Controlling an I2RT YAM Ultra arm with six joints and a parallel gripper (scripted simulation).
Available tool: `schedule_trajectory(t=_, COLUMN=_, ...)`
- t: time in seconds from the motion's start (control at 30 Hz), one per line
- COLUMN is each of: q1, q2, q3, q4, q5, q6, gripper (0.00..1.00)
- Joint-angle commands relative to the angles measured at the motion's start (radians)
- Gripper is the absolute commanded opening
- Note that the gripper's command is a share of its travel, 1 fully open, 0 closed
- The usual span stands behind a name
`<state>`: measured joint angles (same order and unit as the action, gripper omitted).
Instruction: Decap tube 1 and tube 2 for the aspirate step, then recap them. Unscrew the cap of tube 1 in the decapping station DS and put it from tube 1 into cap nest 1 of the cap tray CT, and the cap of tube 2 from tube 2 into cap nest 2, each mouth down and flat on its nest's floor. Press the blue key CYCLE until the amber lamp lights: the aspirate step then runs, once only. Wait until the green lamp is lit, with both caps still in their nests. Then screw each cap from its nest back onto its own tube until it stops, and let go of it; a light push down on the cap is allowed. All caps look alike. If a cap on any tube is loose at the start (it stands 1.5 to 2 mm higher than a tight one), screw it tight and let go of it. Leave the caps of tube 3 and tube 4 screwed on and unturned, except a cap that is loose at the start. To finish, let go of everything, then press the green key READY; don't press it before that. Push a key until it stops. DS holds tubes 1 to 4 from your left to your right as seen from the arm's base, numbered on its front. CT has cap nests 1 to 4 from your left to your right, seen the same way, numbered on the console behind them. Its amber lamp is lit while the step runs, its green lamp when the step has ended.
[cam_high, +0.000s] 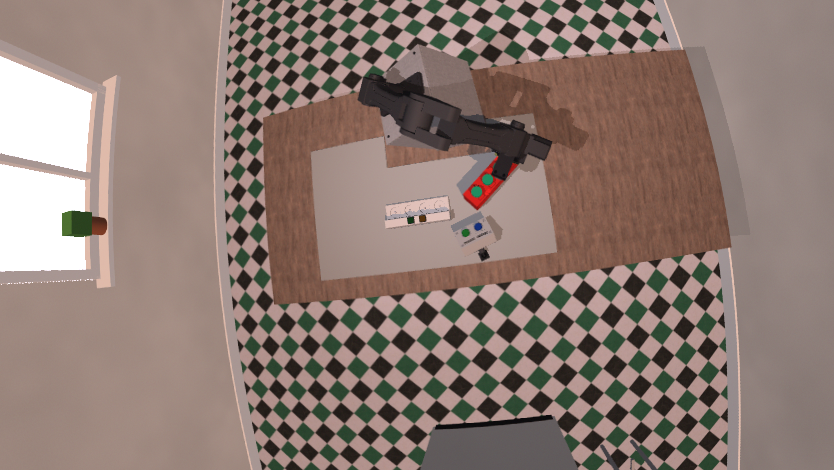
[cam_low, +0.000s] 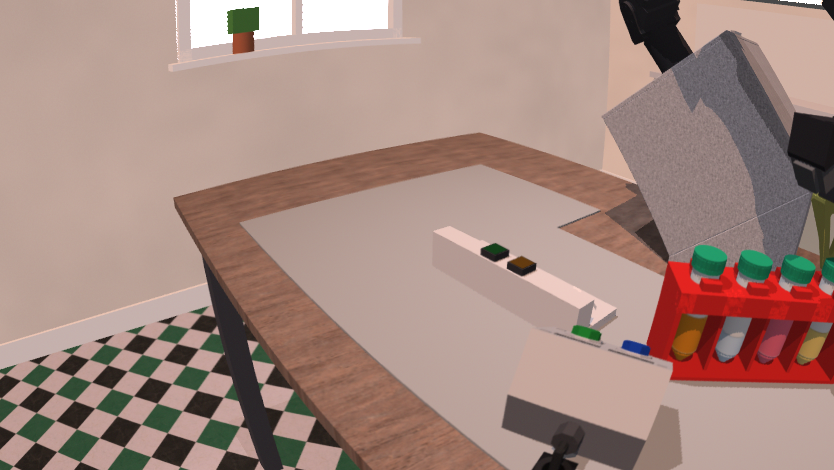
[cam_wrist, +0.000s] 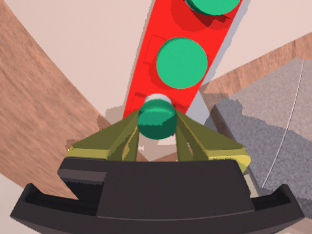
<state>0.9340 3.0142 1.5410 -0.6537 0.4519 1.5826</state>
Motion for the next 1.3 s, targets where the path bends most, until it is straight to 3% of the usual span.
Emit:
schedule_trajectory(t=0.0, q1=0.009, q2=-0.007, q3=0.005, q4=-0.001, q5=0.0, q6=0.014, gripper=0.0)
schedule_trajectory(t=0.4, q1=0.009, q2=-0.007, q3=0.005, q4=-0.001, q5=0.001, q6=0.014, gripper=0.0)
schedule_trajectory(t=0.9, q1=0.009, q2=-0.008, q3=0.005, q4=-0.002, q5=0.0, q6=-0.736, gripper=0.0)
schedule_trajectory(t=0.97, q1=0.009, q2=-0.008, q3=0.005, q4=-0.002, q5=0.0, q6=-0.736, gripper=0.0)
schedule_trajectory(t=1.27, q1=0.009, q2=-0.008, q3=0.006, q4=-0.002, q5=0.0, q6=-1.185, gripper=0.0)
